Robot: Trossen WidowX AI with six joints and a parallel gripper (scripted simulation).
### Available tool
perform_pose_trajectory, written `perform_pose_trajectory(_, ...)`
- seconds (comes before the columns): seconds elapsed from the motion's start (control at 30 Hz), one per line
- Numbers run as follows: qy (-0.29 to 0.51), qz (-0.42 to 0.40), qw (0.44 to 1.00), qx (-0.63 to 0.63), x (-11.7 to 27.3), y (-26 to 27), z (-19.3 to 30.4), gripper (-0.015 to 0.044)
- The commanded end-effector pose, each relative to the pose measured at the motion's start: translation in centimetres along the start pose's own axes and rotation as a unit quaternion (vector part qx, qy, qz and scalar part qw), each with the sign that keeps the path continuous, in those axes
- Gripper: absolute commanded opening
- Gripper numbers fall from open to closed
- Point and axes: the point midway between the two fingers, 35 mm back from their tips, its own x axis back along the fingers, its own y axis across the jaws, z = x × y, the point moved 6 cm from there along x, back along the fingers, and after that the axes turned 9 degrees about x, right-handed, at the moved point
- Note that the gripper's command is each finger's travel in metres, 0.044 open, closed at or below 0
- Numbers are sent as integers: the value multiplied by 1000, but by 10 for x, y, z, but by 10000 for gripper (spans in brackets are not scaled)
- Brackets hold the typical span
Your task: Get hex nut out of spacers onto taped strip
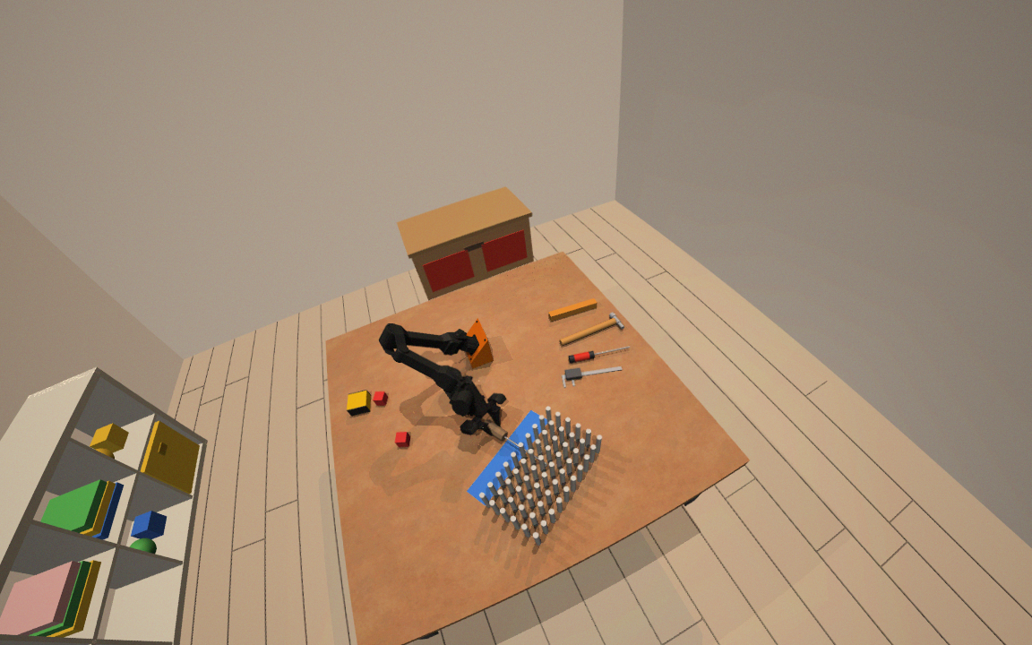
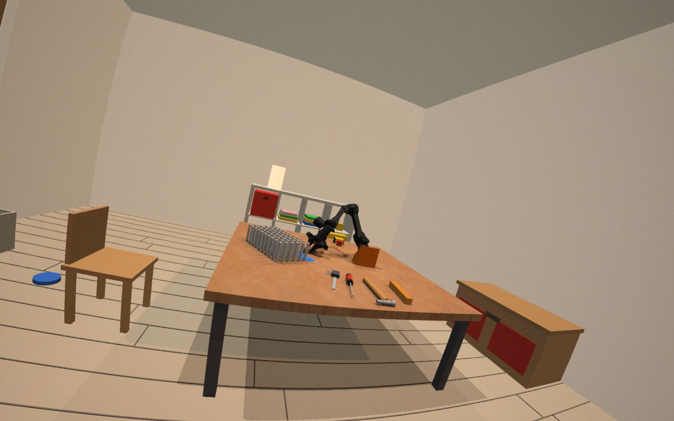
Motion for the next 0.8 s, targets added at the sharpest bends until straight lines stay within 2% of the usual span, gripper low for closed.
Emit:
perform_pose_trajectory(0.0,3,2,1000,2,1,-1,-2,0)
perform_pose_trajectory(0.77,3,3,1000,2,9,-3,-12,0)
